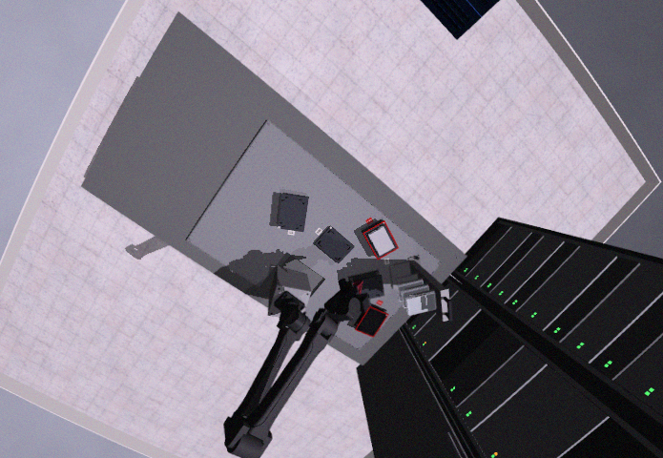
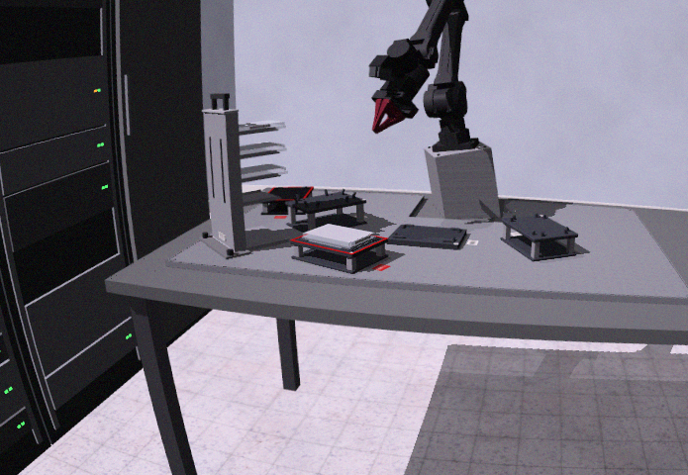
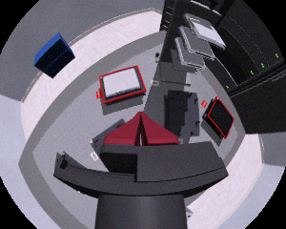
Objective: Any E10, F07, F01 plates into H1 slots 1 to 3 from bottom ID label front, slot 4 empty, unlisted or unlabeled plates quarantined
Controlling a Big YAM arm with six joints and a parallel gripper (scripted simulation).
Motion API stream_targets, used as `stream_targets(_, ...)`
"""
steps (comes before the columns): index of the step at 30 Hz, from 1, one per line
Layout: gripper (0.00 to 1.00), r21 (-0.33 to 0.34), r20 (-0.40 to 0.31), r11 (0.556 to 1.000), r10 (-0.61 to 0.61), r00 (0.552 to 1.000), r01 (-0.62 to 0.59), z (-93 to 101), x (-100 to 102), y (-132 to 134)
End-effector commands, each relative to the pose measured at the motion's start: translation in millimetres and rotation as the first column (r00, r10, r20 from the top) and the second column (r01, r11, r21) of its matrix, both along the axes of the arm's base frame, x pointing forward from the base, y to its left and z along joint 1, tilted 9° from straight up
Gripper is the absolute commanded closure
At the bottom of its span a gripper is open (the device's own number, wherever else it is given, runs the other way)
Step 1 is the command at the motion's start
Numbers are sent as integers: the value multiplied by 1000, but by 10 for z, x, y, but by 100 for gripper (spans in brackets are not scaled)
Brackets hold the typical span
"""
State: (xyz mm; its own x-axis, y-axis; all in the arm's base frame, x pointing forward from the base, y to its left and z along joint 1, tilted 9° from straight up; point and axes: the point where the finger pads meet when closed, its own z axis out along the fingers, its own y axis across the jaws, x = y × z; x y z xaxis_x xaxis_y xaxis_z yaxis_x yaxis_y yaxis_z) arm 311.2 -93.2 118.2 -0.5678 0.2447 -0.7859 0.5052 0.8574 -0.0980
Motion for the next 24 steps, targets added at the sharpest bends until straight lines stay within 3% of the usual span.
stream_targets(1,100,-4,61,1000,-27,998,27,126,15,-139)
stream_targets(11,100,-13,73,1000,-26,997,27,235,-7,-414)
stream_targets(17,100,-30,103,999,-24,994,28,476,70,-663)
stream_targets(24,100,-36,98,999,-24,995,28,502,-8,-828)
